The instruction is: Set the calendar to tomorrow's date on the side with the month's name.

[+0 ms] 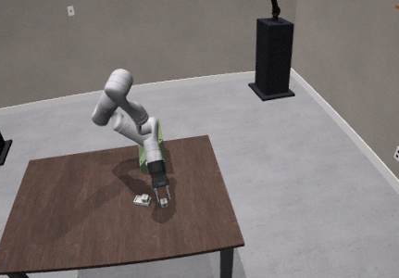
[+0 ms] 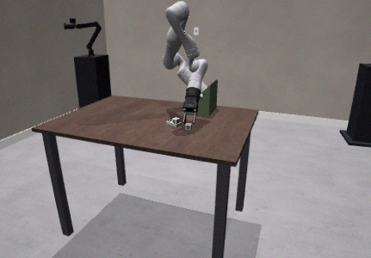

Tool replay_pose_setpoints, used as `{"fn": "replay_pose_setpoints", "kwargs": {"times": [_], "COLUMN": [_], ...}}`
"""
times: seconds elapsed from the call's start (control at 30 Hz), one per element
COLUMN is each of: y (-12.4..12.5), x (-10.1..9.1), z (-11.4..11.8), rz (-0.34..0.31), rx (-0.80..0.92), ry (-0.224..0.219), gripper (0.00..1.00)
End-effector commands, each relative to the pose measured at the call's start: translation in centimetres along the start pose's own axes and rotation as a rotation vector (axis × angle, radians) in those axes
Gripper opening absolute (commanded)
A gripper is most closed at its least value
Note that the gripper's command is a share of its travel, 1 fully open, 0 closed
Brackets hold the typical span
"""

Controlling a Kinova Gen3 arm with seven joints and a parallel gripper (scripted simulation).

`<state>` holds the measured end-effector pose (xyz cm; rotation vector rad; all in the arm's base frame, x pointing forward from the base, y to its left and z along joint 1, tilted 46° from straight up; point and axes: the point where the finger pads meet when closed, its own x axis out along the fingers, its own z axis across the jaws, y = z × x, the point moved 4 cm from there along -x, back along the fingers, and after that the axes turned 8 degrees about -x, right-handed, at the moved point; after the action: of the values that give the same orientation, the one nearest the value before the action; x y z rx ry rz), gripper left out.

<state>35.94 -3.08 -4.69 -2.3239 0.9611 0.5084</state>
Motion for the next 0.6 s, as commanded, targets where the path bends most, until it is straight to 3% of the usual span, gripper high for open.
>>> {"fn": "replay_pose_setpoints", "kwargs": {"times": [0.0,0.57], "y": [0.9,1.9], "x": [0.5,1.5], "z": [0.0,0.1], "rz": [0.011,0.011], "rx": [-0.008,-0.008], "ry": [0.004,0.004], "gripper": [0.87,0.87]}}
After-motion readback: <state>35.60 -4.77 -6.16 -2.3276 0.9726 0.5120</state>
